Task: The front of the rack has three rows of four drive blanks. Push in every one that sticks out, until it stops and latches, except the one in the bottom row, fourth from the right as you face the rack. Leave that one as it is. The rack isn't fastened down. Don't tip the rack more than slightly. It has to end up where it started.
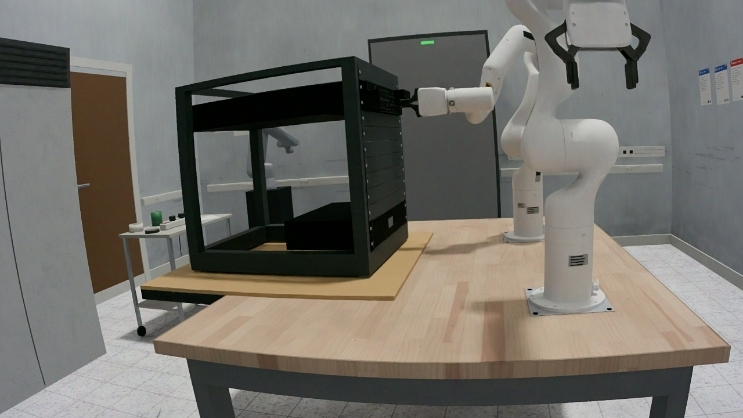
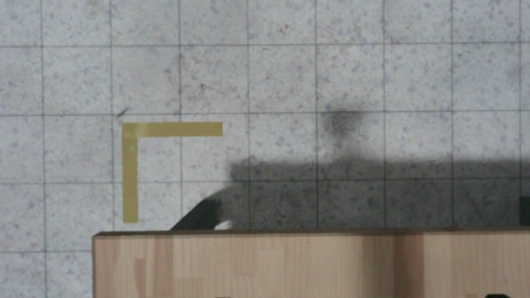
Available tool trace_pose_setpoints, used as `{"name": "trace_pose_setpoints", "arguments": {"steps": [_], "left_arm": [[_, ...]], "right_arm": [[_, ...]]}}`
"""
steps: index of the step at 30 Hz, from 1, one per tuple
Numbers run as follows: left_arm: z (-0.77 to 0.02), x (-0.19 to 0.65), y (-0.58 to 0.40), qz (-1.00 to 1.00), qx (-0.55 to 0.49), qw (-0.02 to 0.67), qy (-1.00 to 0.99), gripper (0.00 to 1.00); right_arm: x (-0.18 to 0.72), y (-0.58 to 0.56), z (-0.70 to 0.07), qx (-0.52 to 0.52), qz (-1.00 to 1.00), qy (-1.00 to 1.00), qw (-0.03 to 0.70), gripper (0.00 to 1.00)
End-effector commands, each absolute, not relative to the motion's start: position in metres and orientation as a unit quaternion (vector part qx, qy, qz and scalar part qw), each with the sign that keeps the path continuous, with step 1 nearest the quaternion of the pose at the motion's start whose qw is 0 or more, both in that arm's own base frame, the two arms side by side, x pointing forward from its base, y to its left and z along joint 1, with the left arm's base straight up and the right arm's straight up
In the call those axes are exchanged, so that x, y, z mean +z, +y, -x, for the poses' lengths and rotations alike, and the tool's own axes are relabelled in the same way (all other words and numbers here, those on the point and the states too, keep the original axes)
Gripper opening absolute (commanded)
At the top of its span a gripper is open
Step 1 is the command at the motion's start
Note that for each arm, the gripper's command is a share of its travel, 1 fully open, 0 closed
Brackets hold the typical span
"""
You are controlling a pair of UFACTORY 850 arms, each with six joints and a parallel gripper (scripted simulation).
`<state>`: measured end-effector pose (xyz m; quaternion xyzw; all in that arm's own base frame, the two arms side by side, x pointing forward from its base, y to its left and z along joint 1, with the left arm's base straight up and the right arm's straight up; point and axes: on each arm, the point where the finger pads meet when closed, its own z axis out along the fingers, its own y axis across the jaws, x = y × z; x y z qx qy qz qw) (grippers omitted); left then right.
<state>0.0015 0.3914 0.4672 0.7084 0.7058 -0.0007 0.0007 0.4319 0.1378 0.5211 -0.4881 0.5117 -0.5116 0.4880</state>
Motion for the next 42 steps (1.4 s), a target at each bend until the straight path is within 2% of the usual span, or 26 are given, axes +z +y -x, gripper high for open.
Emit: {"name": "trace_pose_setpoints", "arguments": {"steps": [1,17,42], "left_arm": [[-0.001,0.468,0.392,-0.708,0.000,0.000,0.706,1.00],[-0.001,0.468,0.392,-0.708,0.000,0.000,0.706,1.00],[-0.001,0.468,0.392,-0.708,0.000,0.000,0.706,1.00]], "right_arm": [[0.522,0.139,-0.412,-0.512,0.487,0.512,0.489,0.00],[0.522,0.142,-0.345,-0.512,0.487,0.512,0.488,0.00],[0.530,0.142,-0.342,-0.512,0.487,0.512,0.488,0.00]]}}
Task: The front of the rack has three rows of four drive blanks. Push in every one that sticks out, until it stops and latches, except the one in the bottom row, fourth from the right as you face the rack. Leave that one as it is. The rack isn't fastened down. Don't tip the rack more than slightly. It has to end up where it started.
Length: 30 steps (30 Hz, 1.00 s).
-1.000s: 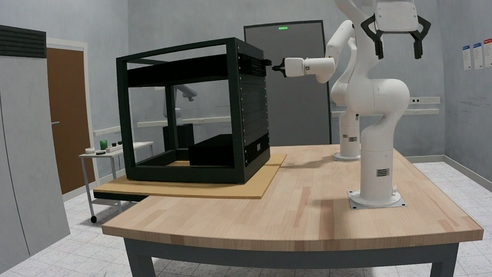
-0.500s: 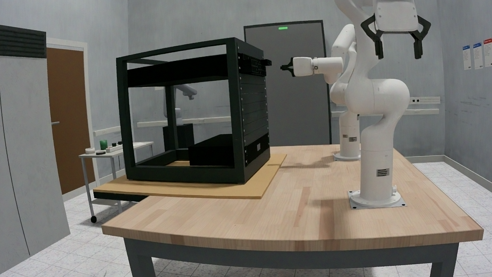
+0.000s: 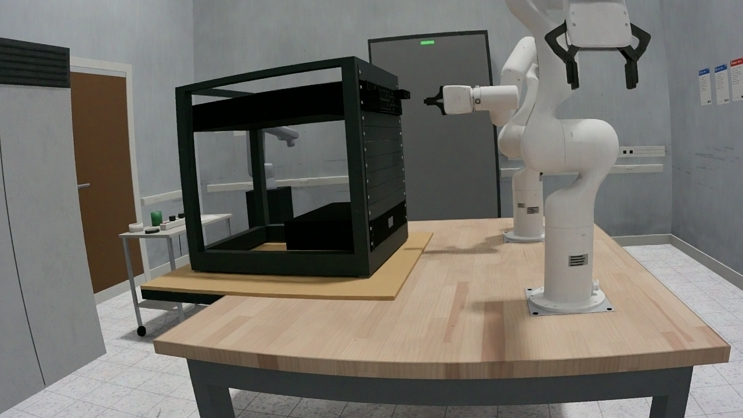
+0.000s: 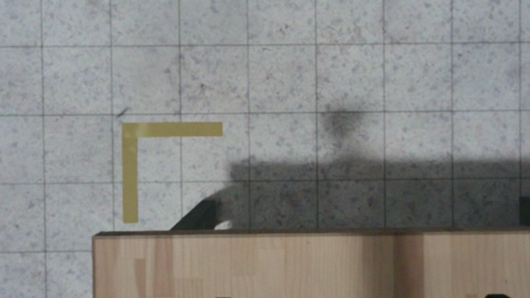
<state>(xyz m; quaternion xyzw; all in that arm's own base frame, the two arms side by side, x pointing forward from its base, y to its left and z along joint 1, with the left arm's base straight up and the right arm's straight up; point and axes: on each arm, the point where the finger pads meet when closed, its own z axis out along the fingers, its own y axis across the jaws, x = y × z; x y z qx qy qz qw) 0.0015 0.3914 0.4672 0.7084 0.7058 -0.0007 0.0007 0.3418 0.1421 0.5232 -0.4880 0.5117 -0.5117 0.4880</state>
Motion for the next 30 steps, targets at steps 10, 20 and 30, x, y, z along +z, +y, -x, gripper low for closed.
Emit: {"name": "trace_pose_setpoints", "arguments": {"steps": [10,20,30], "left_arm": [[-0.001,0.468,0.392,-0.708,0.000,0.000,0.706,1.00],[-0.001,0.468,0.392,-0.708,0.000,0.000,0.706,1.00],[-0.001,0.468,0.392,-0.708,0.000,0.000,0.706,1.00]], "right_arm": [[0.556,0.142,-0.344,-0.512,0.487,0.512,0.488,0.00],[0.556,0.140,-0.381,-0.512,0.487,0.512,0.489,0.00],[0.556,0.140,-0.395,-0.512,0.487,0.512,0.489,0.00]]}}
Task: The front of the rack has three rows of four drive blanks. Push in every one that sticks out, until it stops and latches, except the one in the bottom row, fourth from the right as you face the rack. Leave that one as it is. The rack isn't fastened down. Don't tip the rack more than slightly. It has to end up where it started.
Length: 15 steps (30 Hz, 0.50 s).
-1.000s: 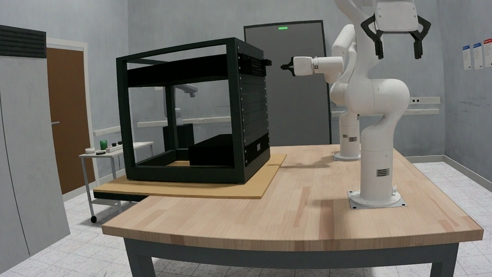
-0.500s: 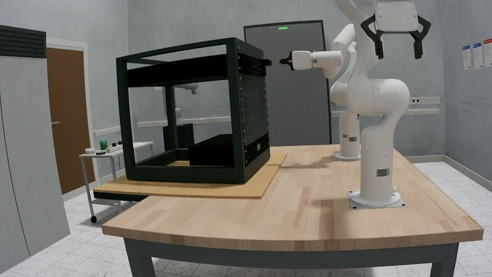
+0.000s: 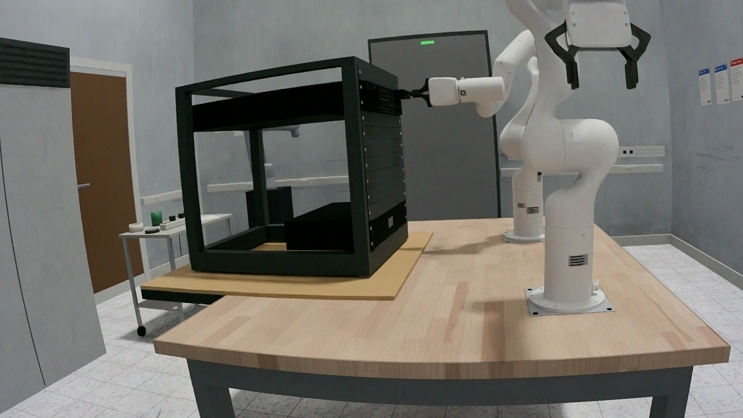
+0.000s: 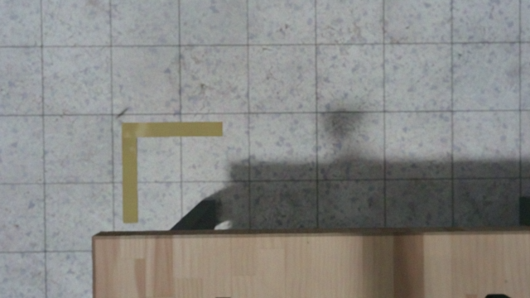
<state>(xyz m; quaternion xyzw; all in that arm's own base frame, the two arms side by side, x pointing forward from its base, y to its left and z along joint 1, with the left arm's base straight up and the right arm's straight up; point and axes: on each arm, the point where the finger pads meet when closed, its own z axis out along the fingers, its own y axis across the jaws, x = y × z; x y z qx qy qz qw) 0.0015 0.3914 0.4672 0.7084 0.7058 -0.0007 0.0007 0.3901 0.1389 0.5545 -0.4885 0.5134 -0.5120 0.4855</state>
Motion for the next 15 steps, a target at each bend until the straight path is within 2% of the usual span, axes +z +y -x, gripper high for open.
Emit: {"name": "trace_pose_setpoints", "arguments": {"steps": [1,15], "left_arm": [[-0.0015,0.4680,0.3918,-0.708,0.000,0.000,0.706,1.00],[-0.0015,0.4680,0.3918,-0.708,0.000,0.000,0.706,1.00]], "right_arm": [[0.5561,0.1397,-0.3950,-0.512,0.487,0.512,0.489,0.00],[0.5562,0.1394,-0.4037,-0.512,0.487,0.512,0.489,0.00]]}}
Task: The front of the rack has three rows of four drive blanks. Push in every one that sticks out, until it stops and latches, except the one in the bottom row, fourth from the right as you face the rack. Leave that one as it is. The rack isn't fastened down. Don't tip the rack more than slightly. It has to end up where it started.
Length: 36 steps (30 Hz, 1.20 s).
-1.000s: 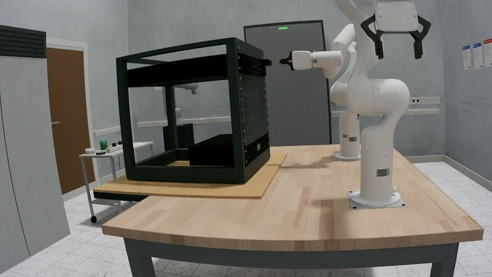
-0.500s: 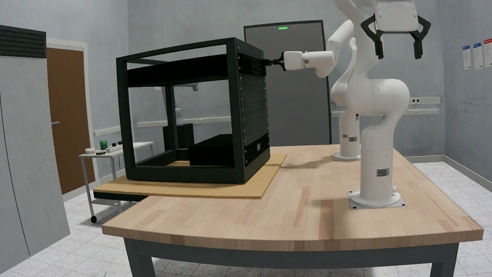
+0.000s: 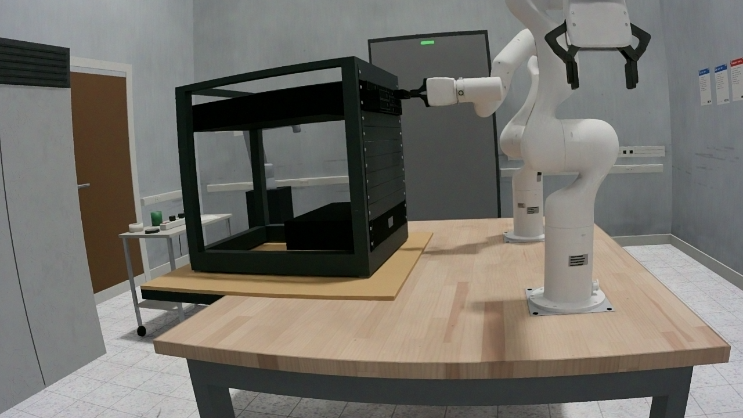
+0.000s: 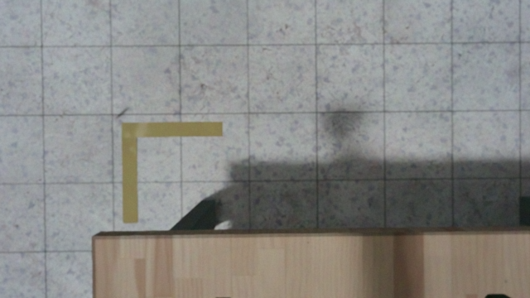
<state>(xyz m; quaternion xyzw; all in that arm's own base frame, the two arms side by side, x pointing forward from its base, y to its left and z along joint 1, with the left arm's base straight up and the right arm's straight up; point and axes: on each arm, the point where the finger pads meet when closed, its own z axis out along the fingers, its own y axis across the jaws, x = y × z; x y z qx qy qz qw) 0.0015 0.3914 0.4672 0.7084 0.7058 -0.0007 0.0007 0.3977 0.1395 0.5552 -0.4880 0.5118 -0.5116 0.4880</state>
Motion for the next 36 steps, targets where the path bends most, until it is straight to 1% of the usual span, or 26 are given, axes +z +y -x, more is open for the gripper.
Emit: {"name": "trace_pose_setpoints", "arguments": {"steps": [1,36], "left_arm": [[-0.001,0.468,0.392,-0.708,0.000,0.000,0.706,1.00],[-0.001,0.468,0.392,-0.708,0.000,0.000,0.706,1.00]], "right_arm": [[0.556,0.139,-0.405,-0.512,0.487,0.512,0.489,0.00],[0.556,0.138,-0.421,-0.512,0.487,0.512,0.489,0.00]]}}
